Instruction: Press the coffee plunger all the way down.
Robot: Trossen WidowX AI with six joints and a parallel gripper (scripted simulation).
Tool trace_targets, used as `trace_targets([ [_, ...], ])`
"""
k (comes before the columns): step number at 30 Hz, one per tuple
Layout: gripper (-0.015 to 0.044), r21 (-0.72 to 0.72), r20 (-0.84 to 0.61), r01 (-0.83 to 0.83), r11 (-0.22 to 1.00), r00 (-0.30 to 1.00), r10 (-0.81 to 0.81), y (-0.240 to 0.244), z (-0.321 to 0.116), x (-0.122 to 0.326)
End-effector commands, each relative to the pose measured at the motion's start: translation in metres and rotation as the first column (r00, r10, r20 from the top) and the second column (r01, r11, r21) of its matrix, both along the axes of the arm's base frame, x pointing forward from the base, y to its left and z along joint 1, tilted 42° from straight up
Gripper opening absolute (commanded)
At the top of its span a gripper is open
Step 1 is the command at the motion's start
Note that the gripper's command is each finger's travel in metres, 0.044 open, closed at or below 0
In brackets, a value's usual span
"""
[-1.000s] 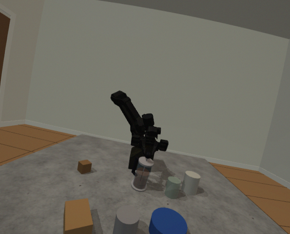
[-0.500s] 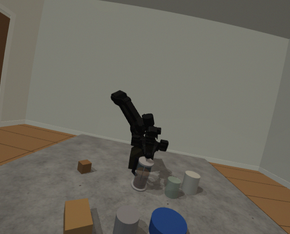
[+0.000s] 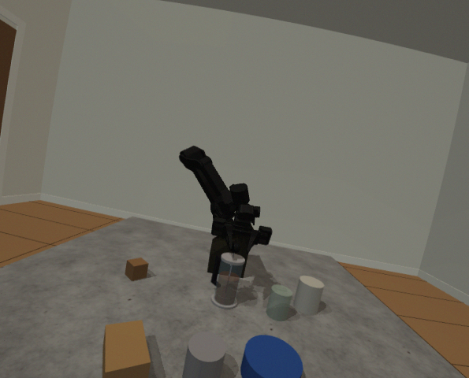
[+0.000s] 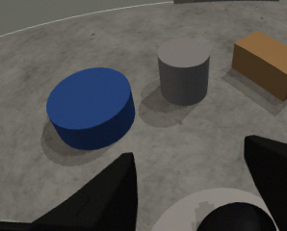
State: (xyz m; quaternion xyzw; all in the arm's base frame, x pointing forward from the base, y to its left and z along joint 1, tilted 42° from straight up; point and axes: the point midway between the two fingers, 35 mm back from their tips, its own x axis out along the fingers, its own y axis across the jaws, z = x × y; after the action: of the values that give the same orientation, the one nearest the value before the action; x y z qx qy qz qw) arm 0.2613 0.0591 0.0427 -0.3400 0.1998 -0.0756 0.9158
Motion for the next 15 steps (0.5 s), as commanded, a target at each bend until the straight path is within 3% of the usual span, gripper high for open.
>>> trace_targets([
  [1,0.0337,0.006,-0.005,-0.011,1.000,1.000,0.011,0.0018,-0.0011,-0.0001],
  [5,0.0440,0.006,-0.005,-0.011,1.000,1.000,0.011,0.0018,-0.0011,-0.0001],
  [15,0.0440,0.026,0.006,-0.035,0.999,0.999,0.035,0.0084,0.0065,0.0058],
])
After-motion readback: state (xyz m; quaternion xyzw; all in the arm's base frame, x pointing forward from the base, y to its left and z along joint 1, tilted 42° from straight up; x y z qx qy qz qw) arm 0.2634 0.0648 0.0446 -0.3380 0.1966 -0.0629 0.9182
